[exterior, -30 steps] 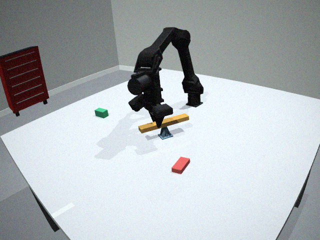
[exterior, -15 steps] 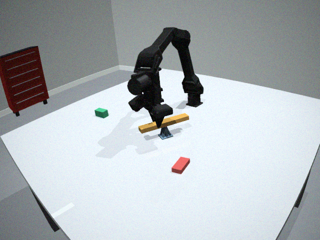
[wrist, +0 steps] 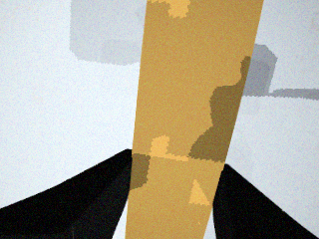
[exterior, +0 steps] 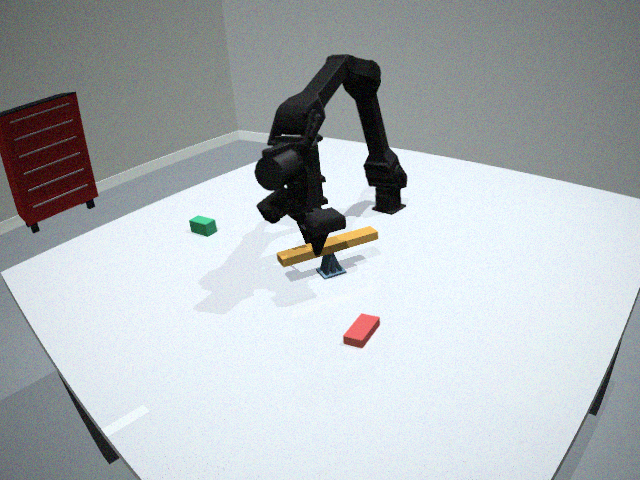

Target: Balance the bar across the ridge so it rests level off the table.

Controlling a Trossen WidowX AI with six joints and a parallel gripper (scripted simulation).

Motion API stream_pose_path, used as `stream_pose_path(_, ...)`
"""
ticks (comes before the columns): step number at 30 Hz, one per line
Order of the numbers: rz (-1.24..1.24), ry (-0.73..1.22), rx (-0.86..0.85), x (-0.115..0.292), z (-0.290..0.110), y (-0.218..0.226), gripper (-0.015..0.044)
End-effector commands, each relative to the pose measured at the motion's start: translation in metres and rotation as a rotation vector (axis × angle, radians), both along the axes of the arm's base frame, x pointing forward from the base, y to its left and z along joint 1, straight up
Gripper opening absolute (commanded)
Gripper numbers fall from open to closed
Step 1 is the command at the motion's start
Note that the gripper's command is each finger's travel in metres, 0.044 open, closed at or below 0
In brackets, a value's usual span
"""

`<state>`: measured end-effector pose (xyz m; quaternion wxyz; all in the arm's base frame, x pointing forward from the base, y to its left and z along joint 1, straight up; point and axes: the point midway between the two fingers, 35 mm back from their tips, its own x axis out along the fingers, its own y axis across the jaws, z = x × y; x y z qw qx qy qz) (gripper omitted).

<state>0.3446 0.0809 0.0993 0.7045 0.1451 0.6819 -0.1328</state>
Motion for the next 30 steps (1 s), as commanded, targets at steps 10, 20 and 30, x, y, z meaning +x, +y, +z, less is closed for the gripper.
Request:
stream_pose_path(10,0.000,0.001,0.000,0.0000,-0.0002,0.0000,0.0026)
stream_pose_path(20,0.000,0.001,0.000,0.0000,-0.0002,0.0000,0.0167)
stream_pose_path(30,0.000,0.001,0.000,0.0000,-0.0002,0.0000,0.0168)
